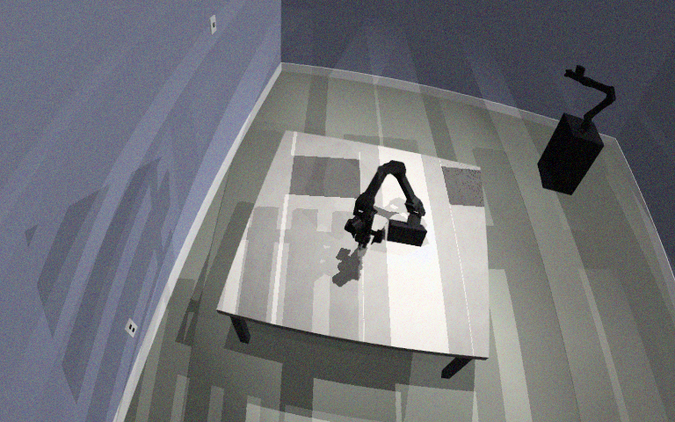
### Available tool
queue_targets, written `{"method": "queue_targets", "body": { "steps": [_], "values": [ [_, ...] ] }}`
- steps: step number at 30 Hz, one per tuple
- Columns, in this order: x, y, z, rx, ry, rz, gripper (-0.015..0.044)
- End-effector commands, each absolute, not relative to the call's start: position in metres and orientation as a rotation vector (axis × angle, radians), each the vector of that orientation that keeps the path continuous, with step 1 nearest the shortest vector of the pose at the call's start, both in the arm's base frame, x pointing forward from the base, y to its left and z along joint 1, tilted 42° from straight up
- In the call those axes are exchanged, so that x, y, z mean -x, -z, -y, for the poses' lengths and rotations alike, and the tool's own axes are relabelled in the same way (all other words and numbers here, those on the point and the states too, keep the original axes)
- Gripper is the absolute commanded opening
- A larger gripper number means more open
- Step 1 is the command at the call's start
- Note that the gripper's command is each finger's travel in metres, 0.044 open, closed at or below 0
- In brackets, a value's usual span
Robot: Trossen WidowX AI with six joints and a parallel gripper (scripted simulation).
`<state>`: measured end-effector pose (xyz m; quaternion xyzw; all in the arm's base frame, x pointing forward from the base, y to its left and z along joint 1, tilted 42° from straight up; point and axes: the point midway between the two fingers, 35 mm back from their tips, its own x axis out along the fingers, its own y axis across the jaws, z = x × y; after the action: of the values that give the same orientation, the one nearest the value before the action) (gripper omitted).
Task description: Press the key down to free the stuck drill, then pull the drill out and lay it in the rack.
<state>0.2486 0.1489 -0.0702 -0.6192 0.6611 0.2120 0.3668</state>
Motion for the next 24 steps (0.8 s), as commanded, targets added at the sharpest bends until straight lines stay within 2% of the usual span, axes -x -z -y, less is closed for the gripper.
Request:
{"method": "queue_targets", "body": {
  "steps": [1, 5, 10, 24],
  "values": [
    [-0.249, 0.058, -0.162, 1.585, -0.546, -1.694, 0.044],
    [-0.254, 0.058, -0.161, 1.576, -0.547, -1.659, 0.044],
    [-0.294, 0.024, -0.173, 1.474, -0.527, -1.395, 0.044],
    [-0.377, -0.145, -0.164, 1.211, -0.249, -0.685, 0.044]
  ]
}}
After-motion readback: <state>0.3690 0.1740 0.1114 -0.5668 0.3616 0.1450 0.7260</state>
